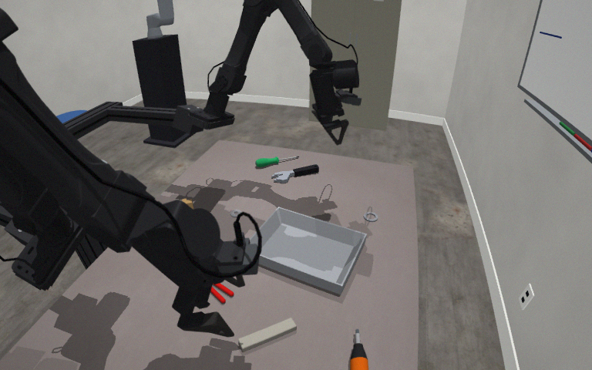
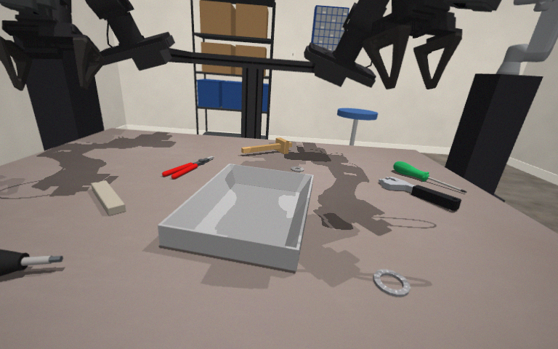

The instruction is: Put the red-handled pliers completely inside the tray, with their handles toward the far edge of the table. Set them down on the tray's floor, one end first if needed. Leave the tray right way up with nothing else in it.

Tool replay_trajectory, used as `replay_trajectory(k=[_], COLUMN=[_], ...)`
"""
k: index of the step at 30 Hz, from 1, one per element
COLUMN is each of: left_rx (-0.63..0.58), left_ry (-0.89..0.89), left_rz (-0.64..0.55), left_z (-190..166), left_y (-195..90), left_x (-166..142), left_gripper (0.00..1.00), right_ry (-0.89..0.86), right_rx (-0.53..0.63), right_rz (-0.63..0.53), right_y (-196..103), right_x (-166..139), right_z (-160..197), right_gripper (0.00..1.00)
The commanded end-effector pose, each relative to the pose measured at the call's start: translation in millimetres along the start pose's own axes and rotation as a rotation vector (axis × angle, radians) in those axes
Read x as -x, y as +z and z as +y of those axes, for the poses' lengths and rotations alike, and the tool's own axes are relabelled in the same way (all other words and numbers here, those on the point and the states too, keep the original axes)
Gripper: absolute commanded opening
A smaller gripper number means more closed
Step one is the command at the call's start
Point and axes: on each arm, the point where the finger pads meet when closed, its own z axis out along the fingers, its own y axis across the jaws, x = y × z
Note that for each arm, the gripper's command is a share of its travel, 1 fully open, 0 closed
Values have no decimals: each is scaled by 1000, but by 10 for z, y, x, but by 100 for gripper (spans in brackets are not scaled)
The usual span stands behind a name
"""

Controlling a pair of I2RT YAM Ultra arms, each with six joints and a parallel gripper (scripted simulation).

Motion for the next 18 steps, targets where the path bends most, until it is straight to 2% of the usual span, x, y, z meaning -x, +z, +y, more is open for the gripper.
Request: replay_trajectory(k=[1, 10, 13, 15, 18], left_rx=[-82, -187, -223, -223, -260], left_ry=[167, 616, 766, 766, 914], left_rz=[-51, -28, -30, -30, -40], left_z=[-422, -1228, -1455, -1455, -1669], left_y=[69, 348, 415, 415, 467], left_x=[21, -751, -1051, -1051, -1353], left_gripper=[100, 100, 100, 100, 100], right_ry=[-37, 30, 48, 48, 62], right_rx=[30, -98, -128, -128, -151], right_rz=[-169, -276, -293, -293, -302], right_y=[-65, -32, -27, -27, -20], right_x=[227, 219, 190, 190, 160], right_z=[-248, -1239, -1464, -1464, -1629], right_gripper=[100, 100, 100, 100, 100])
